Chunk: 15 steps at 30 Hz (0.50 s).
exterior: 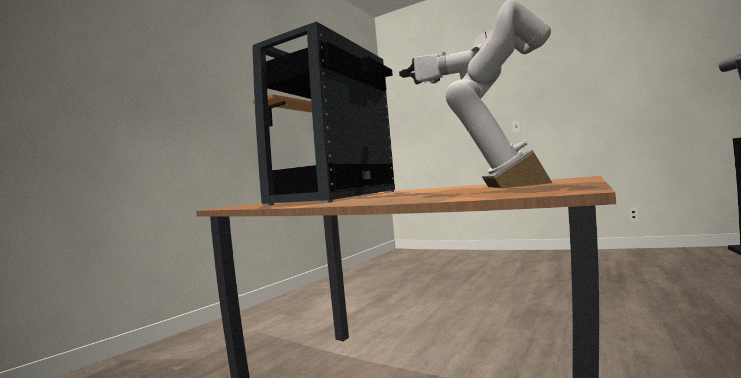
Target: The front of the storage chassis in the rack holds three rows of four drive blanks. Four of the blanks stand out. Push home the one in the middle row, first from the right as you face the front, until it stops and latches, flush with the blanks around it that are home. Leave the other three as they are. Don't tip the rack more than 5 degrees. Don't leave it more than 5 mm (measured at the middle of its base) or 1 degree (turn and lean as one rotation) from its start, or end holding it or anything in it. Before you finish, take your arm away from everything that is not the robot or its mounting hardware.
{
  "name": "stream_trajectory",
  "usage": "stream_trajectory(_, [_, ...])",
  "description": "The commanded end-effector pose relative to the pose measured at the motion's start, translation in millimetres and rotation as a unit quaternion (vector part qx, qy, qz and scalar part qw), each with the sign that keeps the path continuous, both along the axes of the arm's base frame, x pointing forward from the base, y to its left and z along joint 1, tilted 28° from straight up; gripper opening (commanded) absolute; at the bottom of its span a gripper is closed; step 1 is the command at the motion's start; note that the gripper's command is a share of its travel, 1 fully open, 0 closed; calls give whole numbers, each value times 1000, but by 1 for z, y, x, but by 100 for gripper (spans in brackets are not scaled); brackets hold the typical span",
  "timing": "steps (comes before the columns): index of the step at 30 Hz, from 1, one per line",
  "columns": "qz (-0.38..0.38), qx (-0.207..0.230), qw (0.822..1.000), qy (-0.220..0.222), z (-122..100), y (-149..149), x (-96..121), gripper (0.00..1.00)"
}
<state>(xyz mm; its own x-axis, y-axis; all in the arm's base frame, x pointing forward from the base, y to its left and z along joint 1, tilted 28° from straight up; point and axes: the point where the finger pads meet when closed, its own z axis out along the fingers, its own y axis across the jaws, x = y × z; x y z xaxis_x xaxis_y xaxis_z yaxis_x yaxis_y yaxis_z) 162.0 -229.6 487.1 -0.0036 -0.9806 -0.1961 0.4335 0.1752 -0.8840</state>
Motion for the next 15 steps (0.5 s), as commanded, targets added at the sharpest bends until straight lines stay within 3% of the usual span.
stream_trajectory(1, [2,-1,1000,2,-1,0,-4,0])
stream_trajectory(8, [2,-1,1000,2,-4,1,-11,0])
stream_trajectory(15, [2,-1,1000,2,-14,3,-33,0])
